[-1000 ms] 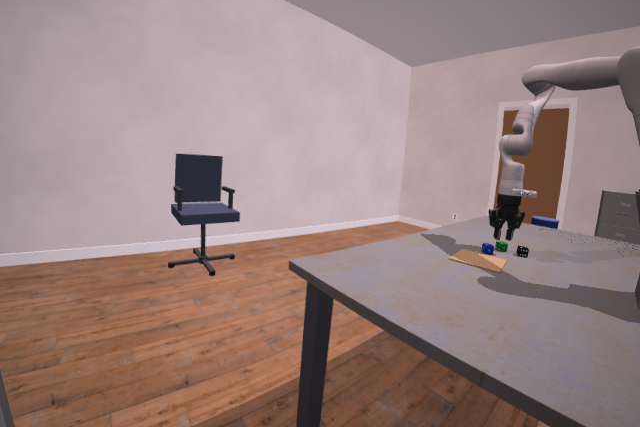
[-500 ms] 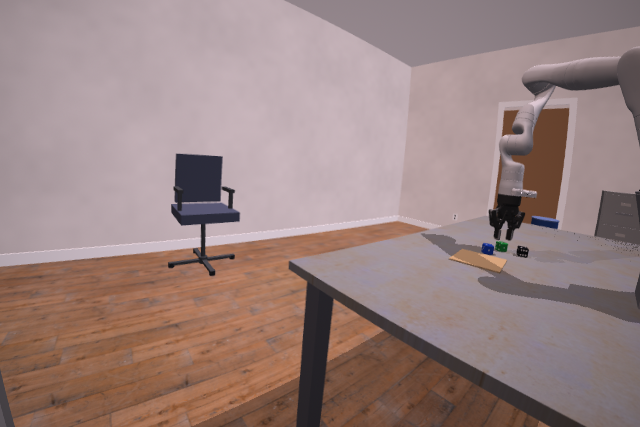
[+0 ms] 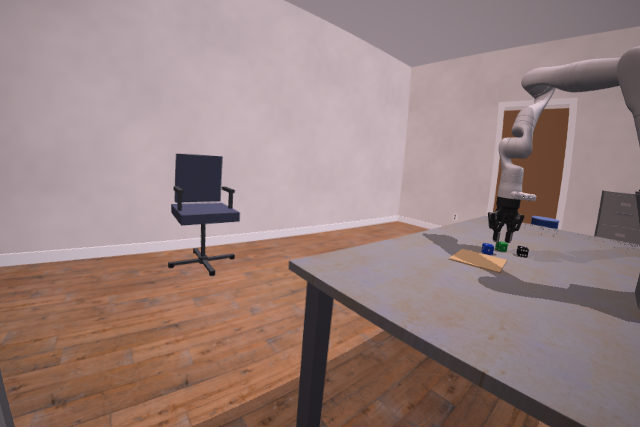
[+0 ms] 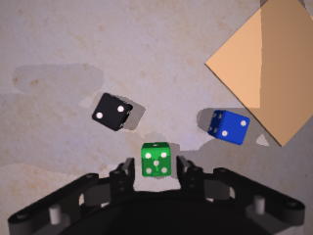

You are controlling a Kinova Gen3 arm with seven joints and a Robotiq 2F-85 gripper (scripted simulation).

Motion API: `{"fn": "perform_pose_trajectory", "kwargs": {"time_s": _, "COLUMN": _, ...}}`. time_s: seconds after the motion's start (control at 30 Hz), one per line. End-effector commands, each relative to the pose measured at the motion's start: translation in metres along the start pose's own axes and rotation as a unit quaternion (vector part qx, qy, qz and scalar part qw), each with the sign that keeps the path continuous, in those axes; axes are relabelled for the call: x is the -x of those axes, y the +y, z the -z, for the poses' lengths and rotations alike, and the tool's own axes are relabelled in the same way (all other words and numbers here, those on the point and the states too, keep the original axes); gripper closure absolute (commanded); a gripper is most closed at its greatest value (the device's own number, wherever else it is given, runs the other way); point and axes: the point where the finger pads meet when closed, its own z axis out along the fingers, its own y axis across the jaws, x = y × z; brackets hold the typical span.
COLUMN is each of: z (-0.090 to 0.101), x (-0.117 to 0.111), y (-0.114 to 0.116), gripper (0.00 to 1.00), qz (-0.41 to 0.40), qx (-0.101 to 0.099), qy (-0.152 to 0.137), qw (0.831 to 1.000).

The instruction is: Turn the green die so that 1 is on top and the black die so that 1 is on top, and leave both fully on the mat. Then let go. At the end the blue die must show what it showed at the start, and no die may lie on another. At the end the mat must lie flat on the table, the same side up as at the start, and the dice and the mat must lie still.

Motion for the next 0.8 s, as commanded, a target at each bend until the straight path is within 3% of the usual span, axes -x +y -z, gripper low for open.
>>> {"fn": "perform_pose_trajectory", "kwargs": {"time_s": 0.0, "z": -0.007, "x": -0.003, "y": 0.001, "gripper": 0.54, "qz": -0.001, "qx": 0.001, "qy": 0.003, "qw": 1.000}}
{"fn": "perform_pose_trajectory", "kwargs": {"time_s": 0.23, "z": -0.021, "x": -0.003, "y": 0.001, "gripper": 0.54, "qz": -0.001, "qx": 0.001, "qy": 0.003, "qw": 1.000}}
{"fn": "perform_pose_trajectory", "kwargs": {"time_s": 0.77, "z": -0.026, "x": -0.003, "y": 0.001, "gripper": 0.54, "qz": -0.001, "qx": 0.001, "qy": 0.003, "qw": 1.000}}
